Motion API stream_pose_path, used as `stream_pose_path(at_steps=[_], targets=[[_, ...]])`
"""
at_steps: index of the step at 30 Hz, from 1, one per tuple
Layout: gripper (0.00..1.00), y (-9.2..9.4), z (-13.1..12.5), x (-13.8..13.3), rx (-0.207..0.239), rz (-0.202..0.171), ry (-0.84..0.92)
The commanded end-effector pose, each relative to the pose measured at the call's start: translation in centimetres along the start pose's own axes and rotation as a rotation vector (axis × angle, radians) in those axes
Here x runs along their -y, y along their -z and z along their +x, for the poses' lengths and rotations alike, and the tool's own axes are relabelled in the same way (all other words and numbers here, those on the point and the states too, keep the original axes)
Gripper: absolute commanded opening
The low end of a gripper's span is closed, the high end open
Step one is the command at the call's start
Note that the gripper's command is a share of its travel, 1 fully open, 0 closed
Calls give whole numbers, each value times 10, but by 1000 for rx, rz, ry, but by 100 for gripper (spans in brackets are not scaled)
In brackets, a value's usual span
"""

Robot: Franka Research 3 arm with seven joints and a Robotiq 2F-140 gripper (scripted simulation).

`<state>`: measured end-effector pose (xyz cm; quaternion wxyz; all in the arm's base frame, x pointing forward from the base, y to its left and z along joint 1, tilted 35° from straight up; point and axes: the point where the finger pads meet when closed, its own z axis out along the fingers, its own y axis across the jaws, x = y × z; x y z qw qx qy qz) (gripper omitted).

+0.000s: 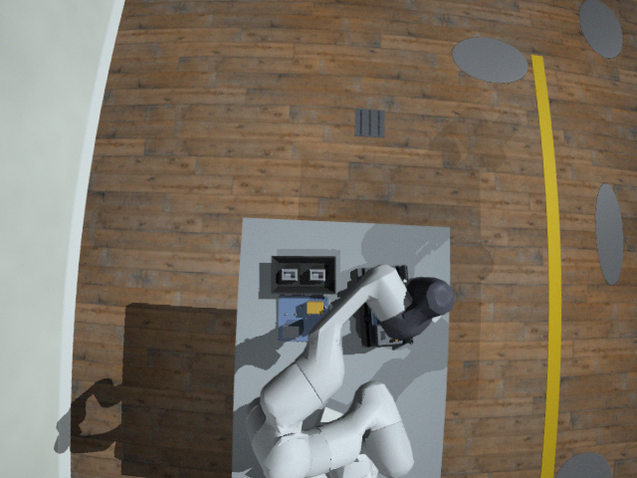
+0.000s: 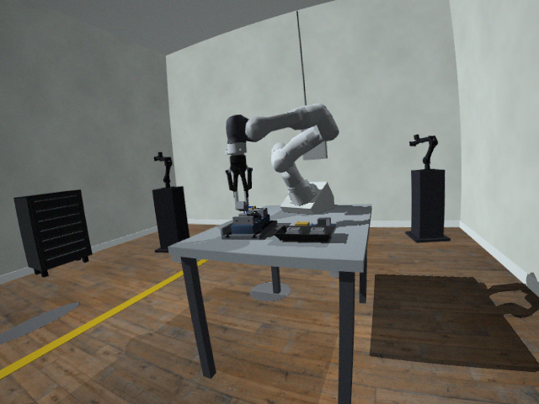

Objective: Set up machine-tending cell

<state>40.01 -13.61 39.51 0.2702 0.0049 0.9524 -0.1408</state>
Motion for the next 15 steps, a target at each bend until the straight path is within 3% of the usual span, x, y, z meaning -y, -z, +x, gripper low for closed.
stream_pose_path(at_steps=[1, 15], targets=[[0, 8, 3, 0, -9, 2, -4], [0, 13, 3, 0, -9, 2, -4]])
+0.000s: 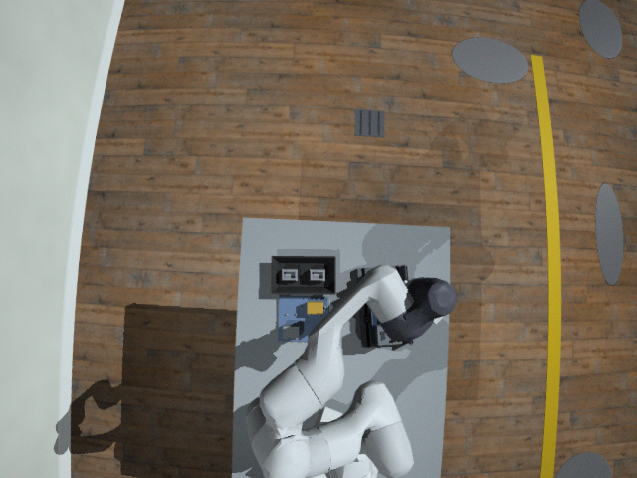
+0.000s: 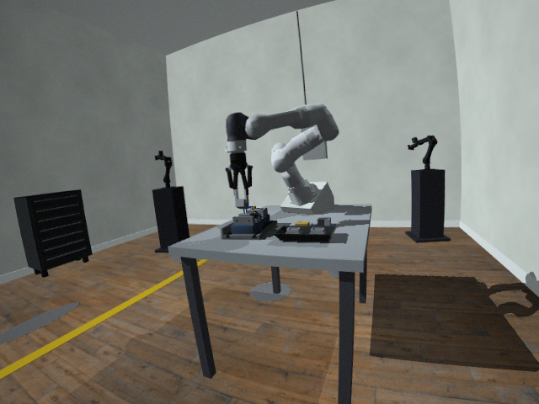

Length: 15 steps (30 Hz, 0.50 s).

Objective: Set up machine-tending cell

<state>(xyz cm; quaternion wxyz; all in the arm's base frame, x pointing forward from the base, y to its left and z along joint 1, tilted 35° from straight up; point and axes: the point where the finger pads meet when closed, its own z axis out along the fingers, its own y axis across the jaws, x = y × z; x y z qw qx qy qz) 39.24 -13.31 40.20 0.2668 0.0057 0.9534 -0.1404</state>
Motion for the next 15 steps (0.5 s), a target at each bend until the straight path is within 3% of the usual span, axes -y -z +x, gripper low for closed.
stream_pose_path(at_steps=[1, 15], targets=[[0, 2, 0, 0, -2, 3, -3], [0, 3, 2, -7, -8, -8, 56]])
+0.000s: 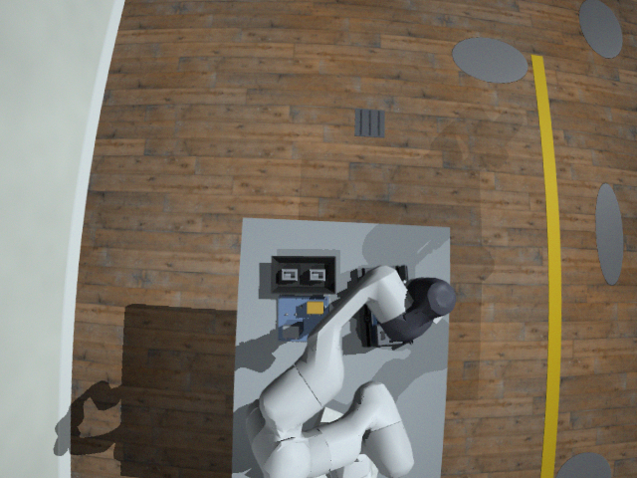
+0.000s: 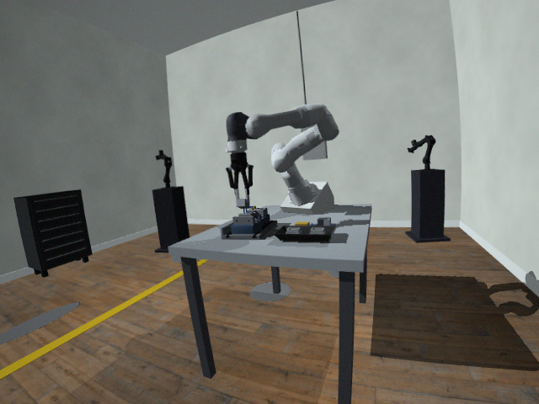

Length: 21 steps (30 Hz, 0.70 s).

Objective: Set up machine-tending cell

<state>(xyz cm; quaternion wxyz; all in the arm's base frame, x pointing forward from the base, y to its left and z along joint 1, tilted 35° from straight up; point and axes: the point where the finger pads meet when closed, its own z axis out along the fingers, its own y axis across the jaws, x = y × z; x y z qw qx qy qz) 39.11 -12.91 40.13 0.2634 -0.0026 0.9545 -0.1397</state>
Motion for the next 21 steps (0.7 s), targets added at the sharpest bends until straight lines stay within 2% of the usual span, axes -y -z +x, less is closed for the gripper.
stream_pose_path(at_steps=[1, 10, 21], targets=[[0, 3, 1, -4, -5, -4, 52], [0, 5, 7, -18, -17, -27, 186], [0, 10, 19, -45, -36, -74, 462]])
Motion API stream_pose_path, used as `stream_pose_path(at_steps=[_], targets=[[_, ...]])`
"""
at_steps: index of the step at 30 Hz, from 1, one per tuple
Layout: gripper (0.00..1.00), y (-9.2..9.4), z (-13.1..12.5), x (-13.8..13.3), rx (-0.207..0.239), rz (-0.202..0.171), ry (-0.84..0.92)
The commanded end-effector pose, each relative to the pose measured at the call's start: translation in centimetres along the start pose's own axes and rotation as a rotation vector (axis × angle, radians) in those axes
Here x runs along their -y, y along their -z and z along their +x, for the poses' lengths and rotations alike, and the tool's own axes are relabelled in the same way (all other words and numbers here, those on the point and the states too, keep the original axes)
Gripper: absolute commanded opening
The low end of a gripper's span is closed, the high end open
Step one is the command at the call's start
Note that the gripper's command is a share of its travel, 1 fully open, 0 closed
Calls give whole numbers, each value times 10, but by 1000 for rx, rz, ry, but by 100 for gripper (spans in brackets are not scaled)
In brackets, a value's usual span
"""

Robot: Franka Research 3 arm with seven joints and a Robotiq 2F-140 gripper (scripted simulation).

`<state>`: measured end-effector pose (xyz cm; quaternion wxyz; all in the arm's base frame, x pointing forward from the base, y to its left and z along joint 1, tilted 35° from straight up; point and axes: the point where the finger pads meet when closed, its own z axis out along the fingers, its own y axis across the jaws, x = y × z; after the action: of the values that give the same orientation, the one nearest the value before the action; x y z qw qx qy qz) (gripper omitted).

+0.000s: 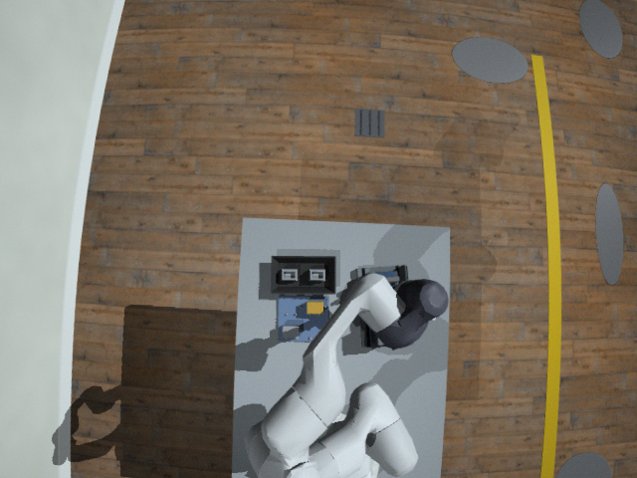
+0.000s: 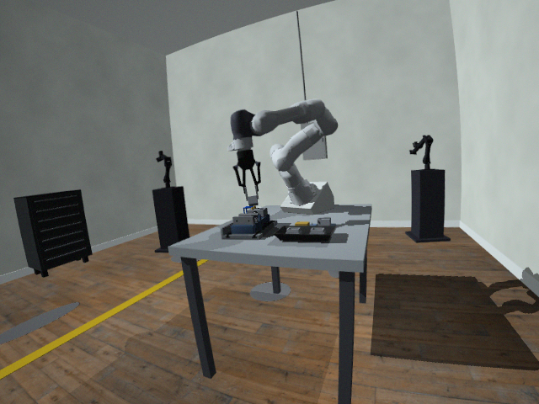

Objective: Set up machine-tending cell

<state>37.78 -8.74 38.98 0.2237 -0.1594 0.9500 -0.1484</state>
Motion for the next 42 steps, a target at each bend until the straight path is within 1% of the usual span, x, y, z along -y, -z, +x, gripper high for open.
stream_pose_path(at_steps=[1, 4, 6, 8, 21, 23, 24, 38, 40, 41, 42], targets=[[0, 1, 5, -6, -10, -12, 167], [0, 2, 6, -12, -14, -22, 229], [0, 2, 6, -12, -14, -22, 229], [0, 2, 7, -19, -18, -33, 301], [0, 3, 13, -43, -28, -75, 573], [0, 3, 13, -43, -28, -75, 573], [0, 3, 14, -47, -29, -83, 628], [0, 3, 22, -70, -33, -126, 929], [0, 3, 22, -70, -33, -126, 929], [0, 3, 23, -74, -33, -133, 985], [0, 3, 24, -76, -33, -136, 1005]])
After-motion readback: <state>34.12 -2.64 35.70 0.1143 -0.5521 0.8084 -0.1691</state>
